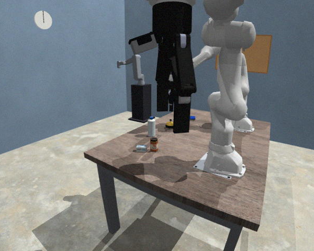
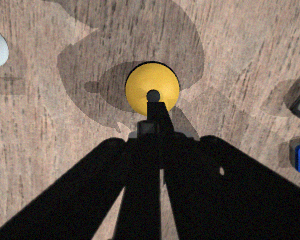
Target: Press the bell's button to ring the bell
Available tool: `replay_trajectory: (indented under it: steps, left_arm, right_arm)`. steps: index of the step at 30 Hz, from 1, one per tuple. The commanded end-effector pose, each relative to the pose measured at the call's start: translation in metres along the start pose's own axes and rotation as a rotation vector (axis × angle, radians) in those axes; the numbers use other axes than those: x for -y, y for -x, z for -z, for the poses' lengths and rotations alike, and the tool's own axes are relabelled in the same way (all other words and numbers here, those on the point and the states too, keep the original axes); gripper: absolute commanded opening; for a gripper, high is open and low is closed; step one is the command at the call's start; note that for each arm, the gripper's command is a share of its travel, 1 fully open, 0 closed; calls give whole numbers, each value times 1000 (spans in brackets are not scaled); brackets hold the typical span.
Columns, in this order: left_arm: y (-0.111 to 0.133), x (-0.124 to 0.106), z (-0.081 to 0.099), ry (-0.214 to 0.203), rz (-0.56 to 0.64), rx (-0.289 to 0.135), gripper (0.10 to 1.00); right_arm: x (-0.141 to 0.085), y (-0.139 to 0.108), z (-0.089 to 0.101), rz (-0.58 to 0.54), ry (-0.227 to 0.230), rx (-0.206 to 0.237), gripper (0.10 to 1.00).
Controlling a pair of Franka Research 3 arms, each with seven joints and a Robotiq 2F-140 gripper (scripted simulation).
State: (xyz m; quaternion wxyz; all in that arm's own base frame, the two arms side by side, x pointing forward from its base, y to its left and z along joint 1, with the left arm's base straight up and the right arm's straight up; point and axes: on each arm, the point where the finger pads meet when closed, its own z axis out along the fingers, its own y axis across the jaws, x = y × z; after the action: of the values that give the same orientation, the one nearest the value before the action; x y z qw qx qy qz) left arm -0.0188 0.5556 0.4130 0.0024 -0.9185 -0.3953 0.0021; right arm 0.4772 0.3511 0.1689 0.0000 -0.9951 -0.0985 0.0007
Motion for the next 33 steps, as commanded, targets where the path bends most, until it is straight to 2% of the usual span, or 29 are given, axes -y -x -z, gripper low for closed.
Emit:
replay_trajectory:
  steps: [1,14,33]
  left_arm:
    - [0,-2,0,6,4,-2,1000]
    - [0,-2,0,6,4,-2,1000]
    - [0,-2,0,6,4,-2,1000]
  right_arm:
    - [-1,-1,-2,4,0,-1,99]
    - [-3,-2,-14,4,0,-1,99]
    - [-7,-3,-45,4,0,-1,99]
